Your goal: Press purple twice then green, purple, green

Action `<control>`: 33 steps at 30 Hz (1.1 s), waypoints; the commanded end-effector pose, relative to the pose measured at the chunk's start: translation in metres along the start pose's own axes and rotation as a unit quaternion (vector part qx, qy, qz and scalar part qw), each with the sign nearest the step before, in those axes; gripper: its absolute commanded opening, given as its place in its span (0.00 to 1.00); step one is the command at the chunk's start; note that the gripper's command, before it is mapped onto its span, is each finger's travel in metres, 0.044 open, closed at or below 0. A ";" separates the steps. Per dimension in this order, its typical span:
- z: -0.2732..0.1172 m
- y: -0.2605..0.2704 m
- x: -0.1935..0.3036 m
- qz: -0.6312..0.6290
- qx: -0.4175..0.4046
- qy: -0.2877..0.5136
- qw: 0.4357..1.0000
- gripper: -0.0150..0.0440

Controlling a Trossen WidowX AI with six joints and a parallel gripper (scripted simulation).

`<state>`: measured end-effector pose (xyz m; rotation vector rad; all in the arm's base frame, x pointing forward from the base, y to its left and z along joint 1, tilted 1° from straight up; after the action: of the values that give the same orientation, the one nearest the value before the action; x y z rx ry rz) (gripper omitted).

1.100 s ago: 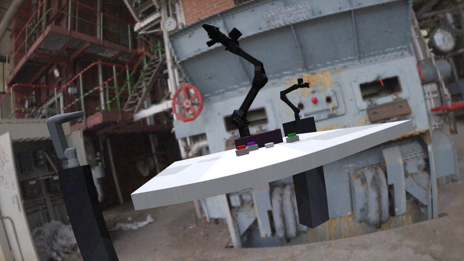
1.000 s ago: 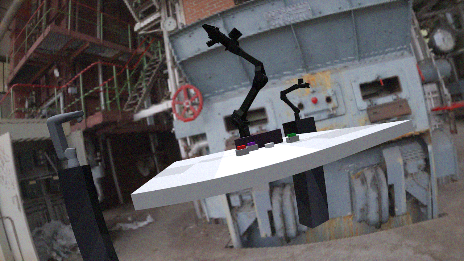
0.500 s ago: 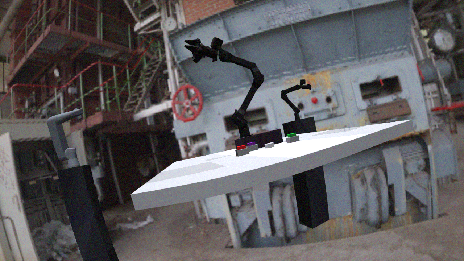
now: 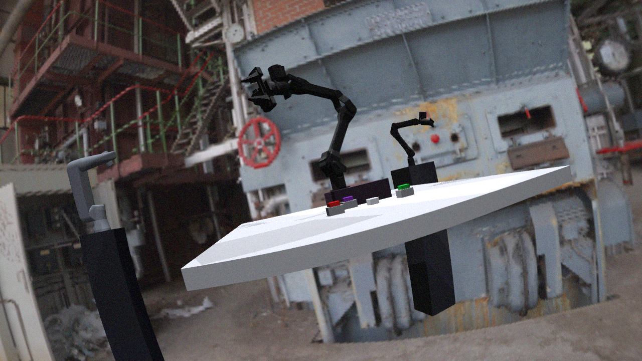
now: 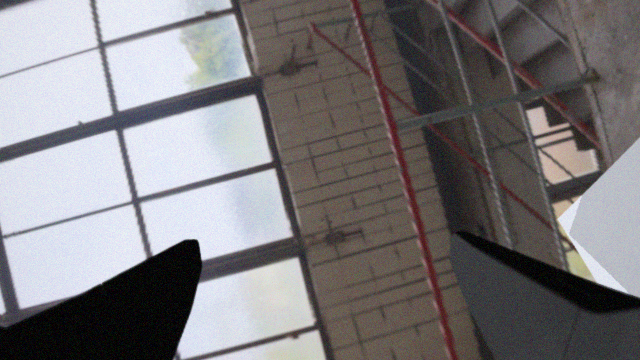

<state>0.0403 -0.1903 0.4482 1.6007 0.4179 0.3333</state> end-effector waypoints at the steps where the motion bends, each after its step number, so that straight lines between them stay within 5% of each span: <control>1: 0.029 -0.040 0.028 -0.108 0.096 0.075 0.987 0.93; 9: 0.046 -0.098 0.081 -0.298 0.197 0.223 0.907 0.93; 16: 0.039 -0.150 0.129 -0.471 0.238 0.374 0.763 0.93; 23: 0.011 -0.198 0.169 -0.619 0.225 0.521 0.543 0.93; 31: -0.038 -0.248 0.195 -0.716 0.146 0.652 0.204 0.93; 33: -0.042 -0.251 0.196 -0.718 0.137 0.660 0.174 0.93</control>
<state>0.1843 -0.0811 0.2195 0.5049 2.8787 -0.0260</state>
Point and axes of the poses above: the point midway between the two fingers, 35 mm back from their tips, its own z axis out along the fingers, its own y axis across the jaws, x = y × z, the point moved 10 cm from there along -z, back along the fingers, and after that the axes turned 13 degrees about -z, right-handed, at the moved point
